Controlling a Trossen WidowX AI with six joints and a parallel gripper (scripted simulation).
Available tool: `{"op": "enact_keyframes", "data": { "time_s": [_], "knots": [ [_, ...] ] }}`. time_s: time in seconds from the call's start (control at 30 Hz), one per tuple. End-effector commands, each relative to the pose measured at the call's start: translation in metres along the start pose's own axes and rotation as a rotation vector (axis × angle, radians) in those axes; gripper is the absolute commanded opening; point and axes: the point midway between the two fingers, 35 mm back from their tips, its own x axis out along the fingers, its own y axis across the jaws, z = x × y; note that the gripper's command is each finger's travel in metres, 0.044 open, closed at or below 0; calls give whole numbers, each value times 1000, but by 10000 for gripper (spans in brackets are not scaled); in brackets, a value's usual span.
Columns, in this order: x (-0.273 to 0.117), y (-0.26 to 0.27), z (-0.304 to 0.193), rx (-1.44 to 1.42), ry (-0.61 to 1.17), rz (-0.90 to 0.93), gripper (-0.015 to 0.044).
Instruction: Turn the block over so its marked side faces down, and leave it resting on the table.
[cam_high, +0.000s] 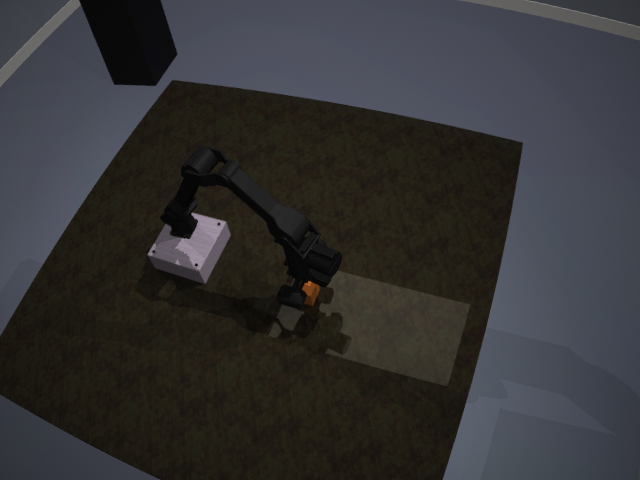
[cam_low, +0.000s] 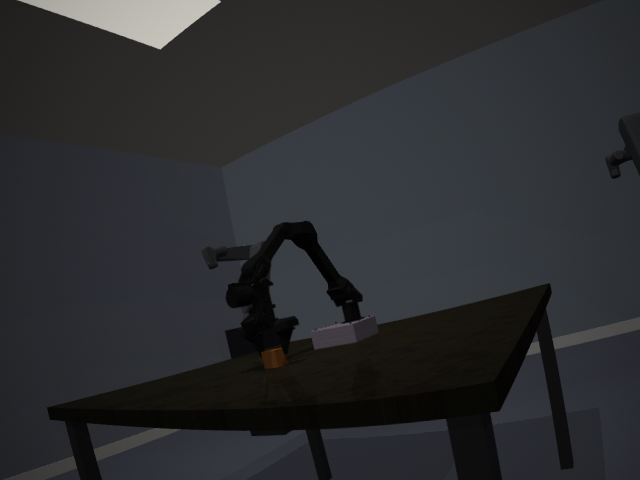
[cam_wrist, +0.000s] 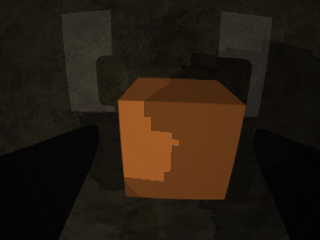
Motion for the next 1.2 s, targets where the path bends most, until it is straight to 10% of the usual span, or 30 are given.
{"op": "enact_keyframes", "data": {
  "time_s": [0.0,0.9,1.17],
  "knots": [
    [3,0,-1,6,5,-3,335],
    [-15,0,-1,6,5,-3,0],
    [-27,0,-1,7,3,-3,0]
  ]
}}
